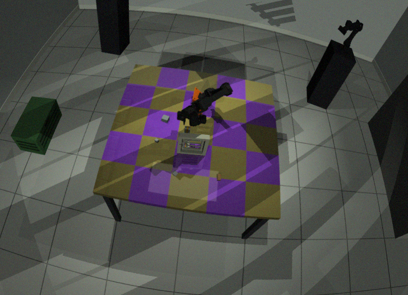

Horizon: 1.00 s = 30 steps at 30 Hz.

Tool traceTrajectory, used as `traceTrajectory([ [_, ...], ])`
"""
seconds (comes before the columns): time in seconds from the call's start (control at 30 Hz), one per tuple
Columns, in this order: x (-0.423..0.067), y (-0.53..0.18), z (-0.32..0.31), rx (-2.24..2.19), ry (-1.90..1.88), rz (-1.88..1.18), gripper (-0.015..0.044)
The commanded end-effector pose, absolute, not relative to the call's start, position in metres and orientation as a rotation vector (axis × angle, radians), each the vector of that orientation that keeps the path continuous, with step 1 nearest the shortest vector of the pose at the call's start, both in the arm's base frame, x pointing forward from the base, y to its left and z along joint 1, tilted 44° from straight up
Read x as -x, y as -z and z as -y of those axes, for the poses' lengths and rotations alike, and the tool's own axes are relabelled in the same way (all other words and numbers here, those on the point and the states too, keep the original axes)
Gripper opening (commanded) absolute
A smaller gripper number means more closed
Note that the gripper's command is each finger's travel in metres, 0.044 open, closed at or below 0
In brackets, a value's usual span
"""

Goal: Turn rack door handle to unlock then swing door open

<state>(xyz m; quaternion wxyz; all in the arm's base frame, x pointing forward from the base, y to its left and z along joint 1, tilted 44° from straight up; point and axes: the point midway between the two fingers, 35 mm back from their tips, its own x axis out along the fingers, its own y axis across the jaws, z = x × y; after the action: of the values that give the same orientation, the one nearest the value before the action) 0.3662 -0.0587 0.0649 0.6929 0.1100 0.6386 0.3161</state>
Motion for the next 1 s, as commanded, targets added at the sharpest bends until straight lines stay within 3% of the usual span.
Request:
traceTrajectory([
  [0.0, -0.365, -0.059, 0.060, -0.311, -0.760, -1.454, 0.0293],
  [0.97, -0.361, -0.029, 0.040, -0.373, -0.800, -1.477, 0.0293],
])
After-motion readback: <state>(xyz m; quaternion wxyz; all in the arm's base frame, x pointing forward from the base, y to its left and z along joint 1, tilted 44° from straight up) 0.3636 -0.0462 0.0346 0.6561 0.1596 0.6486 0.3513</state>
